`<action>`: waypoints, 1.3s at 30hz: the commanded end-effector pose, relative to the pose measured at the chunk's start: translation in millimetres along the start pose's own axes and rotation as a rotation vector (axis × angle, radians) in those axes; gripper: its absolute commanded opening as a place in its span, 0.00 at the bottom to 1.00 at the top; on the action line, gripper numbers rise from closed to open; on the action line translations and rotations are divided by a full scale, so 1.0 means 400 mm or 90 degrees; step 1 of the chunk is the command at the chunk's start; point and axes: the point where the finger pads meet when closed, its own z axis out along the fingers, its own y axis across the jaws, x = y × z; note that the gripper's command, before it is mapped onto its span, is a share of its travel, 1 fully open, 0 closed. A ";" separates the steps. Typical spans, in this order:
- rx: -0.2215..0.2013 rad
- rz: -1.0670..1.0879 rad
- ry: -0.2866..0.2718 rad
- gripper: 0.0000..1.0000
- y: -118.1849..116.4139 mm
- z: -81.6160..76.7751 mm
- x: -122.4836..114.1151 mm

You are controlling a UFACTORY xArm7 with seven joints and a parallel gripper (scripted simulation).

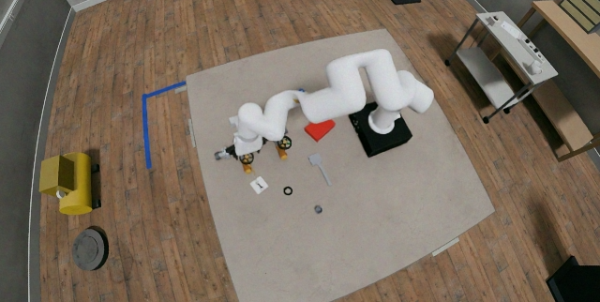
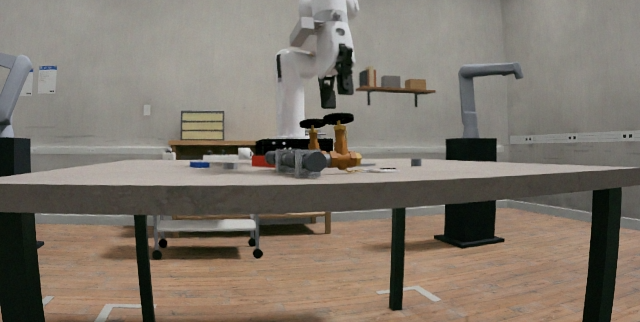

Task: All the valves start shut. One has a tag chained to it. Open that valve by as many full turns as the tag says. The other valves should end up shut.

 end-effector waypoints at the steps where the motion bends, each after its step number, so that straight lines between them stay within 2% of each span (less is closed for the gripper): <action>1: 0.003 0.000 0.000 1.00 -0.003 -0.022 0.001; 10: 0.002 0.001 0.000 1.00 -0.001 -0.043 0.002; 39: 0.002 0.001 0.000 1.00 -0.001 -0.044 0.002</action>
